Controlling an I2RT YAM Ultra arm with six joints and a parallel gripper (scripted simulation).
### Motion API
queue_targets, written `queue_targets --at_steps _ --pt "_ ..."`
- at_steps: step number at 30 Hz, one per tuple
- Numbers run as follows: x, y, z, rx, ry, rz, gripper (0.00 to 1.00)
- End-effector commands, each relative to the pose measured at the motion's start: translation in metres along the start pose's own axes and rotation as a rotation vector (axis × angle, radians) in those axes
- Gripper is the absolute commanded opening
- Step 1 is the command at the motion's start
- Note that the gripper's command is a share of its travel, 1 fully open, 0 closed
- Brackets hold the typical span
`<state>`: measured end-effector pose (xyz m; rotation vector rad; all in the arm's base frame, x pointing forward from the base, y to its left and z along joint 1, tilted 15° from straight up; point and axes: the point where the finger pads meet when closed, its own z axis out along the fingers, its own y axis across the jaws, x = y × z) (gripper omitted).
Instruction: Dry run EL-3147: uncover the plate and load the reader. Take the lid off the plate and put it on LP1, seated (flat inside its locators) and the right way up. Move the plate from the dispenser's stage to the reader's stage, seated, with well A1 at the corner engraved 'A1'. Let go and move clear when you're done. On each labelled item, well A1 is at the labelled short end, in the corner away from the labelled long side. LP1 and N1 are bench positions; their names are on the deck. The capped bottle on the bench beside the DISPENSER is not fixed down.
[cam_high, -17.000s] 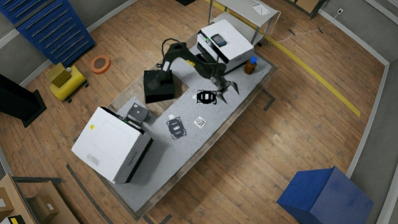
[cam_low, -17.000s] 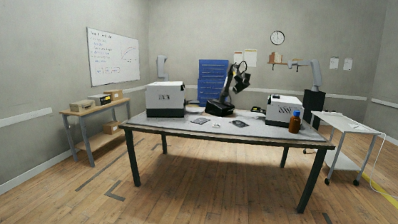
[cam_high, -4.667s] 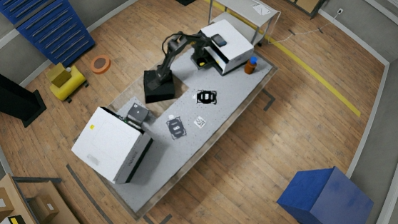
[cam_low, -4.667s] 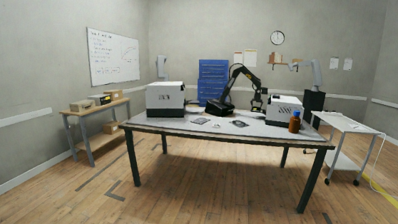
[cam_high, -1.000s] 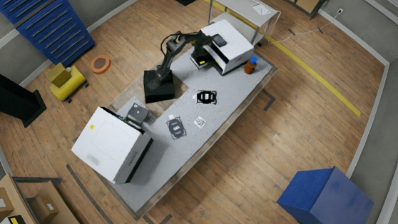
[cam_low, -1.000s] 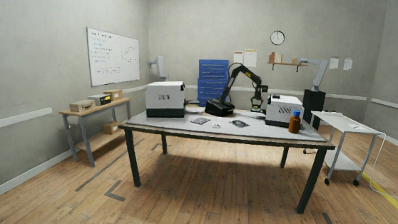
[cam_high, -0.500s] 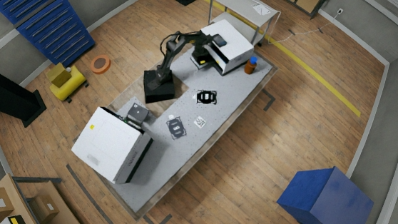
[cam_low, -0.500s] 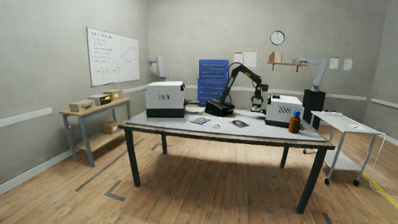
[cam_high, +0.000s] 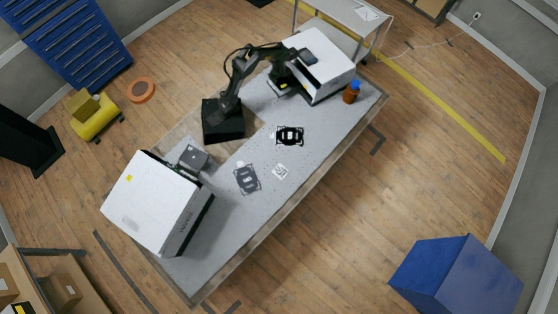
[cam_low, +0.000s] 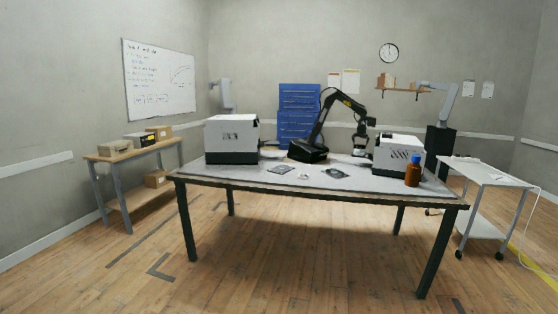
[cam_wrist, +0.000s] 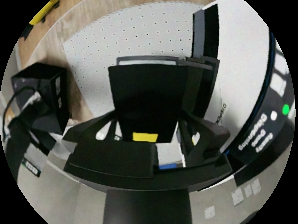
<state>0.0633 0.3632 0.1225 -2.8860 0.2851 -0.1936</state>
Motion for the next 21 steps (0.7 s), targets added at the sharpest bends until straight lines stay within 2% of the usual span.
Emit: queue_targets --at_steps 1,9,21 --pt "0.001 -0.009 -0.024 0.052 -0.002 0.01 0.85" --pt "-0.001 -0.005 -0.034 0.036 -0.002 0.002 0.85" --pt "-0.002 -0.006 -0.048 0.042 -0.003 0.002 0.85"
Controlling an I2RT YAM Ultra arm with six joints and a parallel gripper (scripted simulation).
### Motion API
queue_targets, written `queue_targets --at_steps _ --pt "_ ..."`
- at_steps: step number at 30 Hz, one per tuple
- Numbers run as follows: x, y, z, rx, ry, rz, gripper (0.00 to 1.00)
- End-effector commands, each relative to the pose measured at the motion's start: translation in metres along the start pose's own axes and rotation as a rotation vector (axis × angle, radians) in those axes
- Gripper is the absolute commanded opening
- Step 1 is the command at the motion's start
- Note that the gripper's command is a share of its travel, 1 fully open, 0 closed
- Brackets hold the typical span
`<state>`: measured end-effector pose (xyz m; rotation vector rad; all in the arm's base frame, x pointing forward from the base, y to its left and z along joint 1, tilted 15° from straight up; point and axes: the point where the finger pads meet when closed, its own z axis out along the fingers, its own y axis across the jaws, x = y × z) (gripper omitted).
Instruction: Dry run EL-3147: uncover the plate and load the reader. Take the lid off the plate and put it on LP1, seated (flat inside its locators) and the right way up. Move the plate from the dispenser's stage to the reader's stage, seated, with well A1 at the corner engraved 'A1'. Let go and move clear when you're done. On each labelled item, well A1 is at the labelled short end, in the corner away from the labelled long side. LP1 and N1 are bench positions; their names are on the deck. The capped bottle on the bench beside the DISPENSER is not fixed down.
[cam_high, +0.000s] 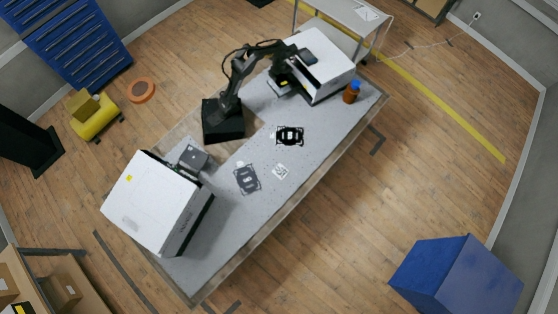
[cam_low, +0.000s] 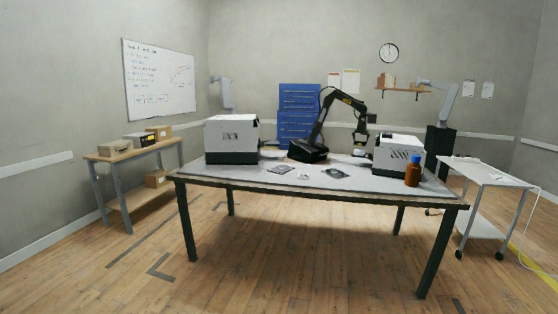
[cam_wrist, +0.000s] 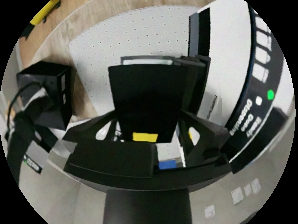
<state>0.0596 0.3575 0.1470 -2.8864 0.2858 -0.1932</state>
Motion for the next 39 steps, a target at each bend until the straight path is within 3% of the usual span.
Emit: queue_targets --at_steps 1,23,32,36,39 --pt "-0.002 -0.006 -0.024 0.042 -0.002 0.001 0.85" --pt "-0.001 -0.004 -0.05 0.044 -0.003 0.001 0.85" --pt "-0.003 -0.003 -0.05 0.042 -0.007 -0.004 0.85" --pt "0.0 -0.012 -0.05 0.077 -0.009 0.011 0.85" --pt "0.003 -0.007 -0.047 0.058 -0.006 0.017 0.85"
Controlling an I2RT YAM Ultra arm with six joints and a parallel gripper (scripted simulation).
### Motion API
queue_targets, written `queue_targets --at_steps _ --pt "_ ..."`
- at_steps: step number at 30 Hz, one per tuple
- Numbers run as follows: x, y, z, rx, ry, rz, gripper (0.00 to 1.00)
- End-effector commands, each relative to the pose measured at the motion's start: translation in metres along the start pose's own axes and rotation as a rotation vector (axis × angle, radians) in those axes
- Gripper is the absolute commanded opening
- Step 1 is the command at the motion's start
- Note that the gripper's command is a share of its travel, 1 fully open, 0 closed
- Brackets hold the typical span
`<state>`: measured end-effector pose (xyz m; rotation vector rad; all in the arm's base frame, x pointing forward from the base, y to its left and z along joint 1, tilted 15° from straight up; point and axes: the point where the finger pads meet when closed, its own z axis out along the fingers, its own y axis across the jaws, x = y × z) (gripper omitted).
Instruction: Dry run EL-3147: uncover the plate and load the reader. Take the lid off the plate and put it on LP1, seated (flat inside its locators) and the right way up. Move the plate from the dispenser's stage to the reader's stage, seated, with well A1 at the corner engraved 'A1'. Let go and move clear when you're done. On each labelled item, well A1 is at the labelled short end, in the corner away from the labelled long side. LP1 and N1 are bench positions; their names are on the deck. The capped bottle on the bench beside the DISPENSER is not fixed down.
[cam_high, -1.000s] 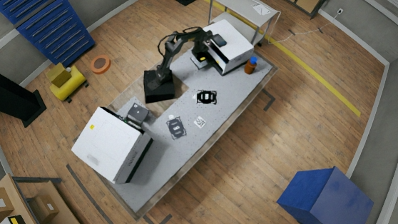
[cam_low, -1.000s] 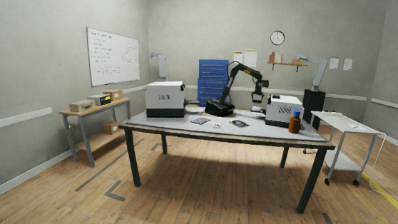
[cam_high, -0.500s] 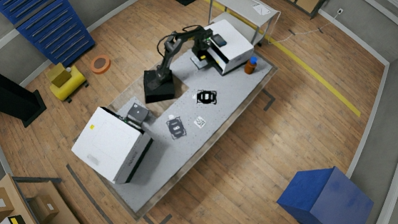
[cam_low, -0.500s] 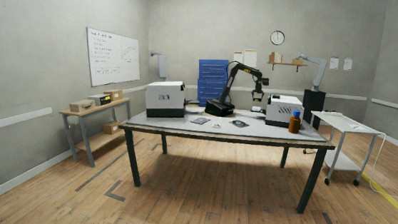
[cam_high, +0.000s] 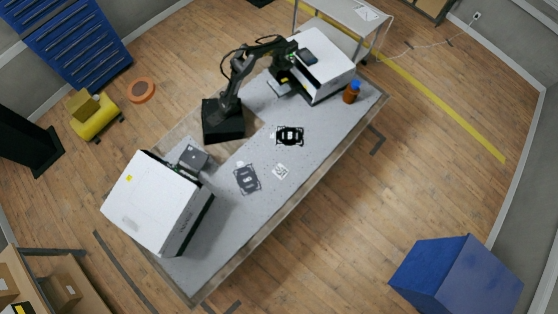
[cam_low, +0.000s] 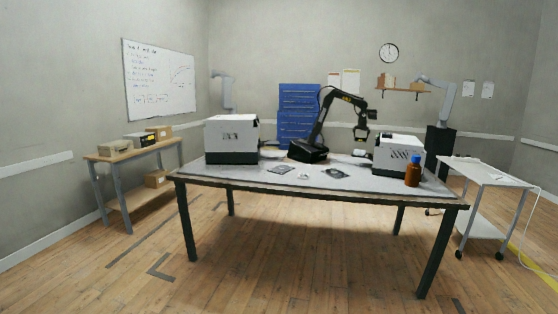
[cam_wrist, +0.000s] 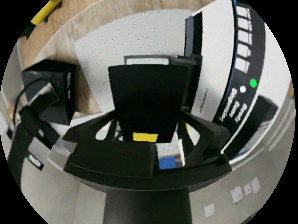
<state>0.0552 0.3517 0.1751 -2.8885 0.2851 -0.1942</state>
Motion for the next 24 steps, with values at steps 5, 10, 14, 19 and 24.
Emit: queue_targets --at_steps 5,10,14,19,24 --pt "0.007 -0.002 0.002 0.007 -0.007 0.04 0.85" --pt "0.014 0.002 0.008 -0.021 -0.004 0.072 0.85" --pt "0.025 0.001 0.008 -0.013 -0.003 0.12 0.85" --pt "0.037 0.003 0.017 -0.03 -0.001 0.177 0.85" --pt "0.048 0.001 0.014 -0.012 0.0 0.226 0.85"
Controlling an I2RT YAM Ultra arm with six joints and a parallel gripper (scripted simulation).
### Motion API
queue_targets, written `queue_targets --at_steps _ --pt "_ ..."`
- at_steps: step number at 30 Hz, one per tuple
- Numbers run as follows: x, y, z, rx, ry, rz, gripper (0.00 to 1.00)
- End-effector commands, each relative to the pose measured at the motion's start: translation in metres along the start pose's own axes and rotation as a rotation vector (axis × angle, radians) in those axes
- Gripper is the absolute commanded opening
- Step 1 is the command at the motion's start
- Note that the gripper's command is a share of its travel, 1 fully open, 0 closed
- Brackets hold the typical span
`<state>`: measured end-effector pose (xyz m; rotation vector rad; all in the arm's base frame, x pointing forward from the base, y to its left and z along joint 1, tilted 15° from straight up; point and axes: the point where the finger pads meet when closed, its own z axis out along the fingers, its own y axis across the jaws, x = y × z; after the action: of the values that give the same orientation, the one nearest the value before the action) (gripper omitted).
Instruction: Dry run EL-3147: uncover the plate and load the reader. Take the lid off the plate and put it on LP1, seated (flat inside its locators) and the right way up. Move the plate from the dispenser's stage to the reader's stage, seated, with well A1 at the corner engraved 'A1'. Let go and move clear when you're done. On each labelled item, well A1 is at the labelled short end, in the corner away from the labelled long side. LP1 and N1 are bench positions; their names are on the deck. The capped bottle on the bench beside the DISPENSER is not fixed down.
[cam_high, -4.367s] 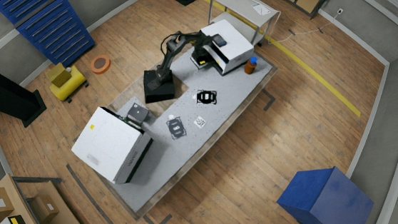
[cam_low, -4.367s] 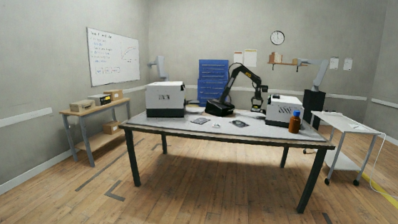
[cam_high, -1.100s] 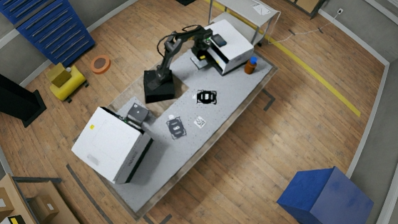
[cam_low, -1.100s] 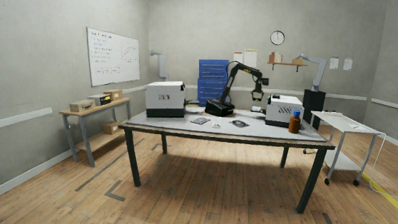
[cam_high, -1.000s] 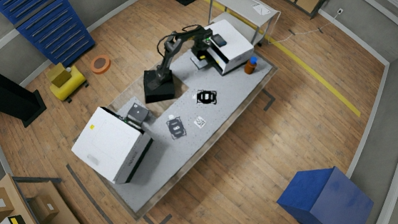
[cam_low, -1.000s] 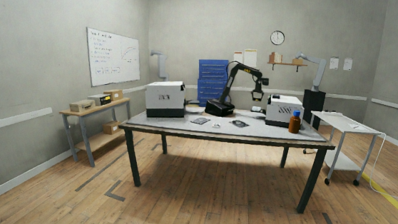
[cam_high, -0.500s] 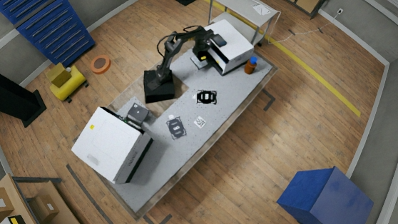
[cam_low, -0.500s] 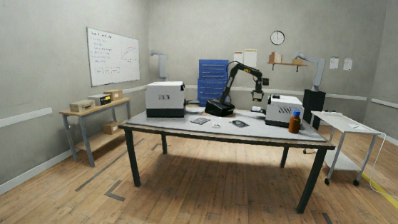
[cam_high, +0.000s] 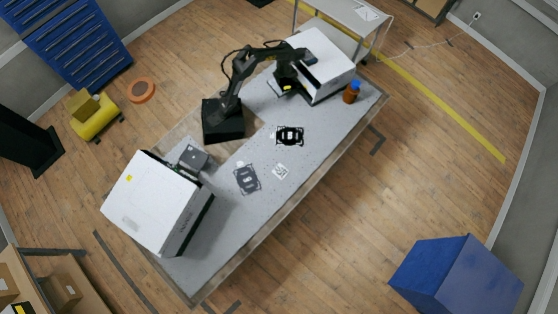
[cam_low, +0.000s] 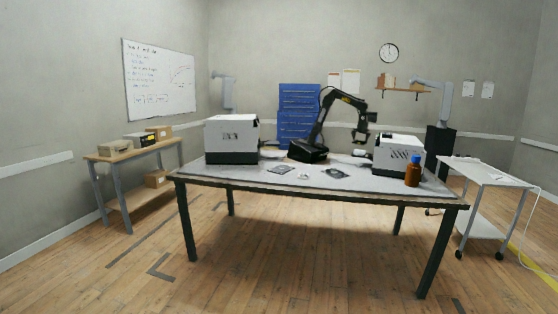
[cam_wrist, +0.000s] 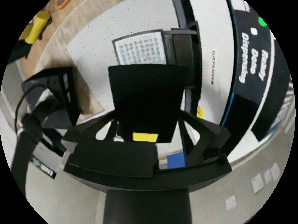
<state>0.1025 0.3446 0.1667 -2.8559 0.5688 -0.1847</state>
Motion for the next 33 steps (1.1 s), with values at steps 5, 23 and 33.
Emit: queue_targets --at_steps 5,23,33 --pt "0.011 0.0 0.011 -0.021 -0.015 0.077 0.85" --pt "0.052 -0.002 0.022 -0.037 -0.008 0.263 0.85" --pt "0.077 0.003 0.032 -0.057 -0.003 0.379 0.85"
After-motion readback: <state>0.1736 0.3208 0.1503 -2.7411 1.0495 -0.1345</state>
